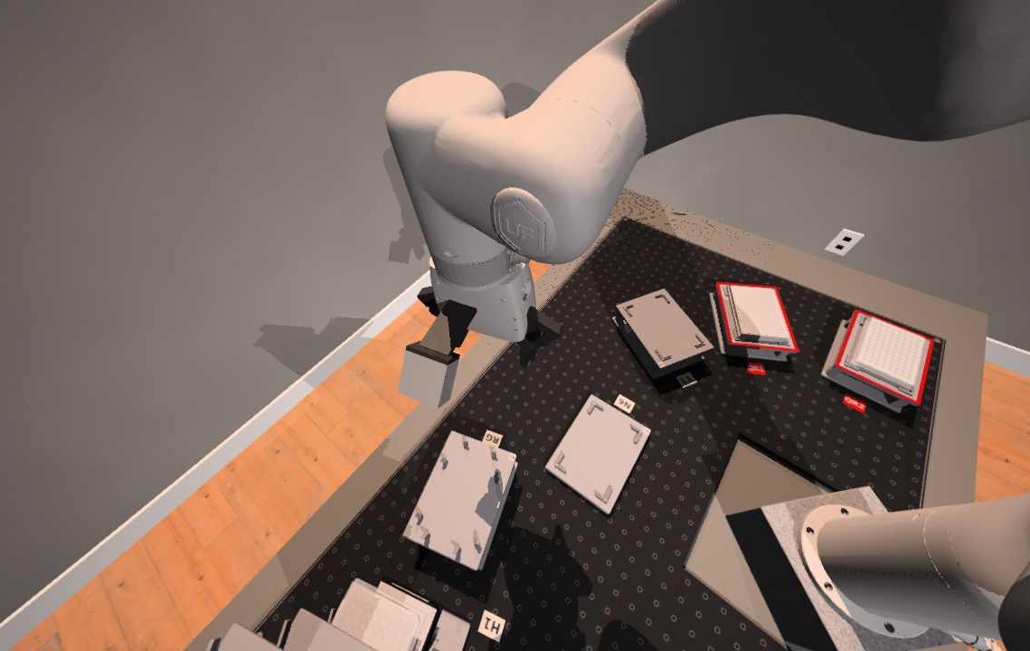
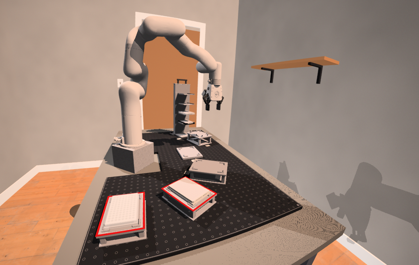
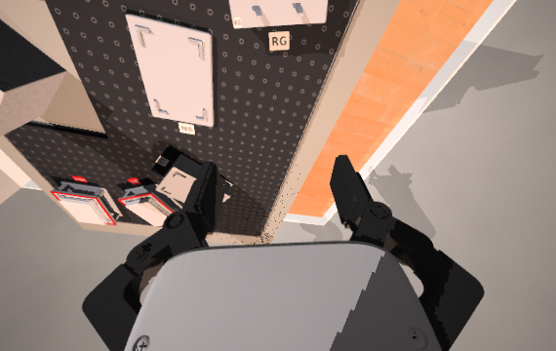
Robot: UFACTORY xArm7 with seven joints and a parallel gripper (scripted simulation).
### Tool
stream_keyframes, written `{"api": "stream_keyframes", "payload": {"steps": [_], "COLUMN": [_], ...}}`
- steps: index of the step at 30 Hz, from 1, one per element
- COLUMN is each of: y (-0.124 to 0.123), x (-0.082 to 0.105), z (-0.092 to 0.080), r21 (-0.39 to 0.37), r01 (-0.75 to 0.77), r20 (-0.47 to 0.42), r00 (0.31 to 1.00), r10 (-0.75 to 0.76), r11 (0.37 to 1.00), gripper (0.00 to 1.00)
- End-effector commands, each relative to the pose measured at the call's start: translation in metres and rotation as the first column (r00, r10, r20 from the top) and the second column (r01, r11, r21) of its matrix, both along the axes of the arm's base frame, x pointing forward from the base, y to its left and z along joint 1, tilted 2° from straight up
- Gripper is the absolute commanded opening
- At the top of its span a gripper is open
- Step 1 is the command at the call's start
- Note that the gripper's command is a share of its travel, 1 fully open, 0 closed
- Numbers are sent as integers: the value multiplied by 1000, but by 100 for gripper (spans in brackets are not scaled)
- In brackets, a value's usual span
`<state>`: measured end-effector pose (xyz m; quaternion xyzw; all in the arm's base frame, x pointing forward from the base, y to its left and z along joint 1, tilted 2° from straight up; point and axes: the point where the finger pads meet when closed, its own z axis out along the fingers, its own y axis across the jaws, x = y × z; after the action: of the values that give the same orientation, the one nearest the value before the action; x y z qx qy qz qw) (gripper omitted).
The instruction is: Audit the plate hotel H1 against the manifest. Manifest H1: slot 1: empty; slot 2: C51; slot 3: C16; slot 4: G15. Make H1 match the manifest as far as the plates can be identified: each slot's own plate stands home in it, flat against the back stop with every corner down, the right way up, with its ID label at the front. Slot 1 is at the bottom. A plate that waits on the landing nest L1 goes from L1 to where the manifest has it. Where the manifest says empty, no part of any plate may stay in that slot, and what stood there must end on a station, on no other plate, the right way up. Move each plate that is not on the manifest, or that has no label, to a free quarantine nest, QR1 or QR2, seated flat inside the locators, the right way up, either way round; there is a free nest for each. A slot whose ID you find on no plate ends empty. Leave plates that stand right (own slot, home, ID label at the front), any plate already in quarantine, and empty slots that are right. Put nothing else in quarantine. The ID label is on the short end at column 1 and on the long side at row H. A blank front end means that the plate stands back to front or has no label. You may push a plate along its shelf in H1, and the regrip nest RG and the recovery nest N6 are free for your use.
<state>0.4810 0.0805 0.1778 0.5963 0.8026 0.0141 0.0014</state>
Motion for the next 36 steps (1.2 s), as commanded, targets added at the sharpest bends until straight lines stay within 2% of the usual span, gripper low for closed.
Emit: {"api": "stream_keyframes", "payload": {"steps": [1,8,19,36], "y": [18,52,52,53], "x": [0,-2,-2,-1], "z": [2,3,3,-22], "r21": [0,0,0,0], "r01": [0,0,0,0], "r20": [4,4,4,4], "r00": [1000,1000,1000,1000], "r10": [0,0,0,0], "r11": [1000,1000,1000,1000], "gripper": [100,100,100,100]}}
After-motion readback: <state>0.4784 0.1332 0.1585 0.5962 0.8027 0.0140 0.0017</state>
